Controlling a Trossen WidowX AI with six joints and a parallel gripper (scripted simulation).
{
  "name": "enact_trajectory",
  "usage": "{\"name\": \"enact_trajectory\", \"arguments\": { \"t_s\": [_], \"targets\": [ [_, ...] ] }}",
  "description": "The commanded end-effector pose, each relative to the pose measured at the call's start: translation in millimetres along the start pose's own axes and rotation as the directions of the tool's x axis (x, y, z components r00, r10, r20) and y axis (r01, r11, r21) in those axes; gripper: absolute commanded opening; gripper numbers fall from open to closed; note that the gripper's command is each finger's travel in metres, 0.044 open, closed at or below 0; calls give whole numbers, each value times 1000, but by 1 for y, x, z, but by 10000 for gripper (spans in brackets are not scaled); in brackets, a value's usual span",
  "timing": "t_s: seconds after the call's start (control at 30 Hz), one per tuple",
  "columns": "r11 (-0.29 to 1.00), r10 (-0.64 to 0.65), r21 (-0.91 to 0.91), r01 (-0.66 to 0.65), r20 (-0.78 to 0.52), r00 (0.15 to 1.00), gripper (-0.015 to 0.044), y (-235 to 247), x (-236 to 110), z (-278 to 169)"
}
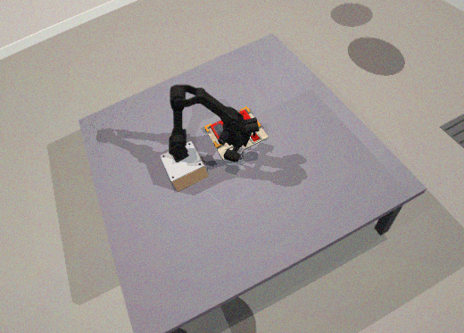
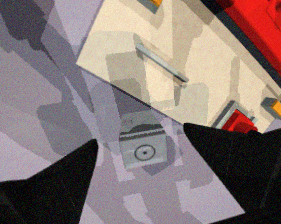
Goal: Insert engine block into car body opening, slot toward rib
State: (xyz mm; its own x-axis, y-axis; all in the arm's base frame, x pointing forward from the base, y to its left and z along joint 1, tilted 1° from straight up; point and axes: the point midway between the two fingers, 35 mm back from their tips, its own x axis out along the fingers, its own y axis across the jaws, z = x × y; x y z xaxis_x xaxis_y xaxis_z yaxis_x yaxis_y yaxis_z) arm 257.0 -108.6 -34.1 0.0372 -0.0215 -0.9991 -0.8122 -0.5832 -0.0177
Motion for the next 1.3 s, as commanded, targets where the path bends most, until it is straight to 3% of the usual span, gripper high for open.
{"name": "enact_trajectory", "arguments": {
  "t_s": [0.0, 0.07, 0.43, 0.7, 0.83, 1.27],
  "targets": [
    [1000, 2, 3, -2, 10, 1000, 440, 1, 8, 3],
    [1000, 2, 3, -2, 10, 1000, 440, 2, 9, 3],
    [1000, 2, 3, -2, 10, 1000, 151, 2, 9, 3],
    [1000, 2, 3, -2, 10, 1000, 98, 2, 9, 3],
    [1000, 2, 3, -2, 10, 1000, 0, 1, 5, 2],
    [1000, 2, 3, -2, 9, 1000, 0, -3, -32, -4]
  ]
}}
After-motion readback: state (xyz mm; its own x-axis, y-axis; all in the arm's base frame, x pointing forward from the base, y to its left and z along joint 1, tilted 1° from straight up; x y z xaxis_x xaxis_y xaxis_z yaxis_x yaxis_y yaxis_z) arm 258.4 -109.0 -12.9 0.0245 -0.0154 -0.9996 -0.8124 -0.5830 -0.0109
